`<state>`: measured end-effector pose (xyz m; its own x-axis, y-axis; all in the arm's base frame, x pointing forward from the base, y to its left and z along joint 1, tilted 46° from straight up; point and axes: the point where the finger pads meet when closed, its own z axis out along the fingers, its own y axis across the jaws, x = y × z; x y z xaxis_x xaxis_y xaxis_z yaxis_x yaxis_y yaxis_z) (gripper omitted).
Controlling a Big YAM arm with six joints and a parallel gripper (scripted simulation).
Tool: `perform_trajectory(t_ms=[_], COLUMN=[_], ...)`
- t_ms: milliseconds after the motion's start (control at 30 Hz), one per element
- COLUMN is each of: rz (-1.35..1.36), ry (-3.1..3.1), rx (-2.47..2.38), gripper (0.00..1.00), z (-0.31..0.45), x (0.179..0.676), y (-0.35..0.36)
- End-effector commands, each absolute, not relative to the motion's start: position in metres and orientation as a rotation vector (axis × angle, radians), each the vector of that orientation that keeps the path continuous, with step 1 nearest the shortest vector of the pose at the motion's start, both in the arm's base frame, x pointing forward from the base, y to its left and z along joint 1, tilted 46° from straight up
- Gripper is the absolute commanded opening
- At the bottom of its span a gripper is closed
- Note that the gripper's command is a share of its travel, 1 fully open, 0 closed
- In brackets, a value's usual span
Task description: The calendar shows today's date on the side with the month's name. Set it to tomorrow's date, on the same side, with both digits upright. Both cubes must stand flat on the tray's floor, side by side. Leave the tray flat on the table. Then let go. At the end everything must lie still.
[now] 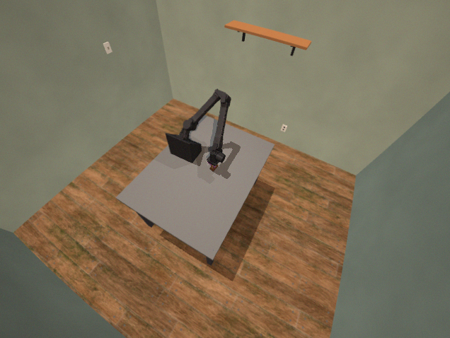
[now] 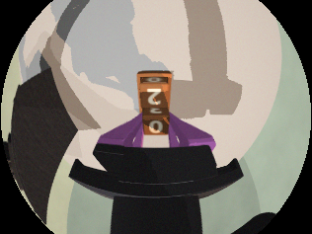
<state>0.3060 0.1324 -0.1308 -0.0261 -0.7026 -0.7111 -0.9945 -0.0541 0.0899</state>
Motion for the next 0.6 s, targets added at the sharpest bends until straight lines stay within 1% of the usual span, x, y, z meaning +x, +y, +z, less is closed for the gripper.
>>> perform_trajectory(t_ms=[0, 567], rz=[0.859, 0.855], ry=[1.77, 1.779], rx=[-1.802, -1.79], gripper=[0.26, 0.26], z=[-0.1311, -0.1309], x=[0.3006, 0.3003], y=[0.1359, 0.1327])
